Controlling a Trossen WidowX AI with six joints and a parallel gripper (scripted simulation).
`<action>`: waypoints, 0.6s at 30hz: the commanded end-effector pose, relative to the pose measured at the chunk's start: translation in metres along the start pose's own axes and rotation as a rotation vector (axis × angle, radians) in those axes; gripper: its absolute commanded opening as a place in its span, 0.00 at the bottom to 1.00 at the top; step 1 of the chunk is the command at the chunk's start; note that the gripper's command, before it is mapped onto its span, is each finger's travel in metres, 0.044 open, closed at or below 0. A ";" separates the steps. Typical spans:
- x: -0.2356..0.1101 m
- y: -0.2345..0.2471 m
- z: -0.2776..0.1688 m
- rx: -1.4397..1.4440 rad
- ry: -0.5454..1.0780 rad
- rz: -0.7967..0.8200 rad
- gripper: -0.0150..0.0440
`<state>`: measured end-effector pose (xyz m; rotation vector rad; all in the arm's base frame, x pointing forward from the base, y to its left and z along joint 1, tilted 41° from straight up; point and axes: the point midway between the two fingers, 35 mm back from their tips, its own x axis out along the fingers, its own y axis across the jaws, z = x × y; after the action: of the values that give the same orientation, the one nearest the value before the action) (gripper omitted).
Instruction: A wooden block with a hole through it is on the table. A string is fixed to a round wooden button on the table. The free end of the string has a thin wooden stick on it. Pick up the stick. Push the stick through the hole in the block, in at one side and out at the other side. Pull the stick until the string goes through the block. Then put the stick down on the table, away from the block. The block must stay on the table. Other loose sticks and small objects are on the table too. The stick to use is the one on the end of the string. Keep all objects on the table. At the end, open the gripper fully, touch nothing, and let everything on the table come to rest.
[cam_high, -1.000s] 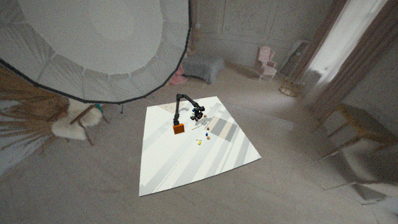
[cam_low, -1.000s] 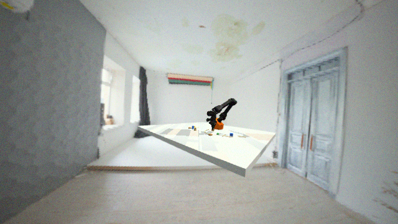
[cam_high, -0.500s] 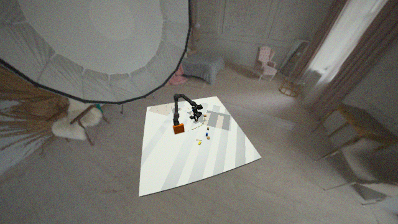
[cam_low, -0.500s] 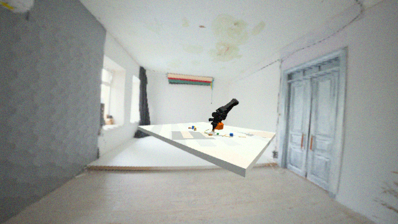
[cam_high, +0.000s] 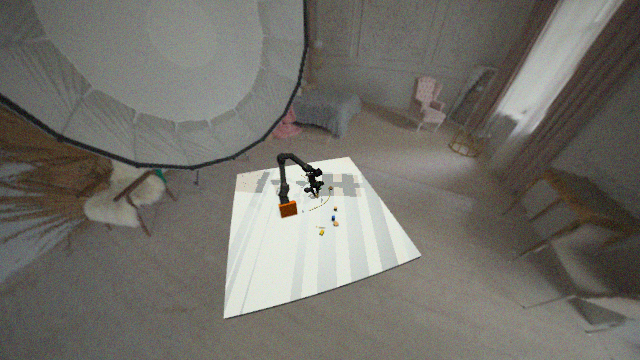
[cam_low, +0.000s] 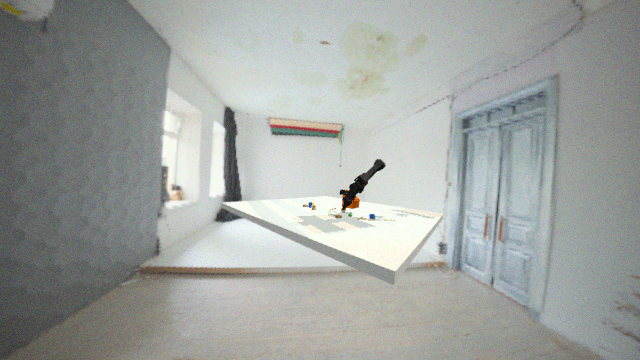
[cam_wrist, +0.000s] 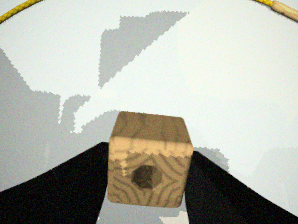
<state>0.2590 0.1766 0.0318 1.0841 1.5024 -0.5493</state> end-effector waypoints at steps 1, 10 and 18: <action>-0.001 0.001 -0.002 0.005 -0.048 0.008 0.25; 0.000 0.001 -0.010 0.009 -0.175 0.003 0.25; -0.001 0.001 -0.016 0.011 -0.267 0.008 0.25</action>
<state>0.2517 0.1882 0.0356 0.9865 1.2824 -0.6587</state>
